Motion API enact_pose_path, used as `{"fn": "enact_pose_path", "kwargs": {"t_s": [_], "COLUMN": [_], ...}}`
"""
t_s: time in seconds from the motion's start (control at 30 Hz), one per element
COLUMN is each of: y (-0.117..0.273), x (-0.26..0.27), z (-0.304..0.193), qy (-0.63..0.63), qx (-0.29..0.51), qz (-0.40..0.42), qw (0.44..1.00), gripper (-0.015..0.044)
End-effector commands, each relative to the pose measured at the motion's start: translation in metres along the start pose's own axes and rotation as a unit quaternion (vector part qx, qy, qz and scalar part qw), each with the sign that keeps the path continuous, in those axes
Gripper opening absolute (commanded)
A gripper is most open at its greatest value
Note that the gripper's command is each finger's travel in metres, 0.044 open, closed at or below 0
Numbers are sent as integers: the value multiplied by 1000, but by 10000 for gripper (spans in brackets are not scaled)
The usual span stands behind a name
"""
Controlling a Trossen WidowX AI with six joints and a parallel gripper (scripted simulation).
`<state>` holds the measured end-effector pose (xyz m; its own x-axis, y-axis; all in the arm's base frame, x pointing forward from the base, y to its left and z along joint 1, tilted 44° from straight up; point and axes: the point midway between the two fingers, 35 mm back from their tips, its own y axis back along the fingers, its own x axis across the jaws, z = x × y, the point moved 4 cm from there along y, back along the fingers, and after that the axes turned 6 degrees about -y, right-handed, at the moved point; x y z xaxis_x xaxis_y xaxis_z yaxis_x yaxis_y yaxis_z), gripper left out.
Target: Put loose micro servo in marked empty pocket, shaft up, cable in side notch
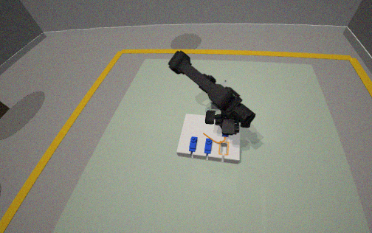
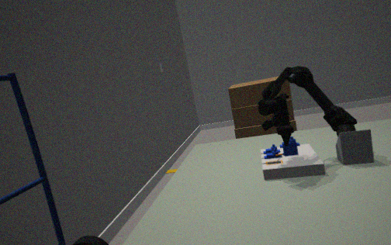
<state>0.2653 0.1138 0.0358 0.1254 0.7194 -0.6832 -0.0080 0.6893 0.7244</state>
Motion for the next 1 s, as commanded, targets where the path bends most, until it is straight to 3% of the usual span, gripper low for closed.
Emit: {"fn": "enact_pose_path", "kwargs": {"t_s": [0.0, 0.47, 0.97], "y": [2, 2, -11], "x": [1, 6, 6], "z": [21, 73, 75], "qy": [1, 0, 0], "qx": [-4, -5, -5], "qz": [-1, -1, -1], "qw": [1000, 1000, 1000], "gripper": [0, 0, 0]}}
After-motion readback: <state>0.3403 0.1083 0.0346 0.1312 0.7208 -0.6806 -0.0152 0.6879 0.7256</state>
